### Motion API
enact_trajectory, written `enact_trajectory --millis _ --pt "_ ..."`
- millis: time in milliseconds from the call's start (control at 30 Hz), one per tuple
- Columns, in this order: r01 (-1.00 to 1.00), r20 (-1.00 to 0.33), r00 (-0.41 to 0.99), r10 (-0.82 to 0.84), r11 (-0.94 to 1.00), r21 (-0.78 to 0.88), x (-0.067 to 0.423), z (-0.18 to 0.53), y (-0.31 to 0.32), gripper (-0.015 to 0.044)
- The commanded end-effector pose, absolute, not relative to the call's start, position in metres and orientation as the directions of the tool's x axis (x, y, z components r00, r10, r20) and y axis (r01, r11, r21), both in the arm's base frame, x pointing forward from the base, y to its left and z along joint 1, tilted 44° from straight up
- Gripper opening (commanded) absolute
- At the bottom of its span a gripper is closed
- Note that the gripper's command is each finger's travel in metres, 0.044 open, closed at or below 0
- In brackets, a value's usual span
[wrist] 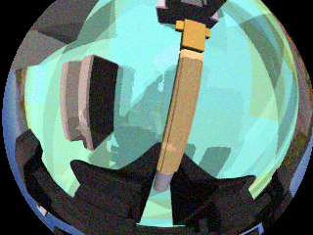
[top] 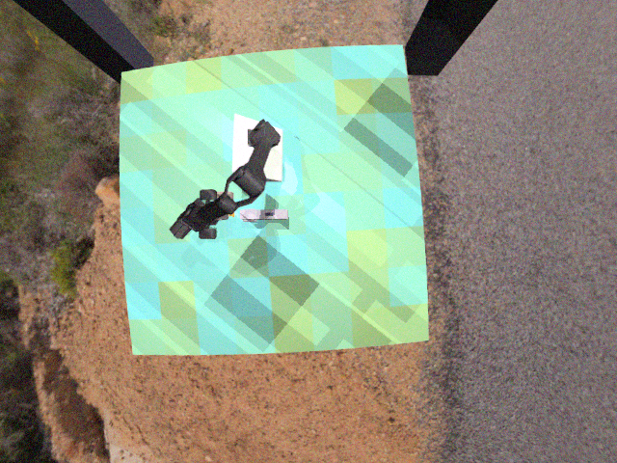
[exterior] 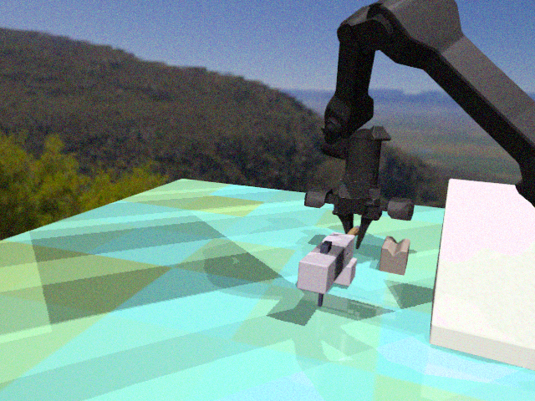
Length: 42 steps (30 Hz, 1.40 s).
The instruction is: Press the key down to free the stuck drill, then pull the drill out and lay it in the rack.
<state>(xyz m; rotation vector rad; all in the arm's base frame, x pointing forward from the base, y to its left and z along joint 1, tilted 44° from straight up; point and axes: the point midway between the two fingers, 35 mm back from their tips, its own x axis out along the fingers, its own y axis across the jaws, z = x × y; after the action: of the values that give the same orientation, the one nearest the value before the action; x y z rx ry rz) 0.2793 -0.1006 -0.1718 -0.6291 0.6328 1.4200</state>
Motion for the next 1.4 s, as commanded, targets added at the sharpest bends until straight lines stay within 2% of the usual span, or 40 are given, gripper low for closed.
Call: enact_trajectory --millis 0,1367 --pt "-0.999 -0.729 0.05 0.683 0.048 -0.023 0.28 -0.172 -0.104 0.0" --pt "-0.999 -0.73 0.049 0.682 0.048 -0.022 0.277 -0.149 -0.119 0.0"
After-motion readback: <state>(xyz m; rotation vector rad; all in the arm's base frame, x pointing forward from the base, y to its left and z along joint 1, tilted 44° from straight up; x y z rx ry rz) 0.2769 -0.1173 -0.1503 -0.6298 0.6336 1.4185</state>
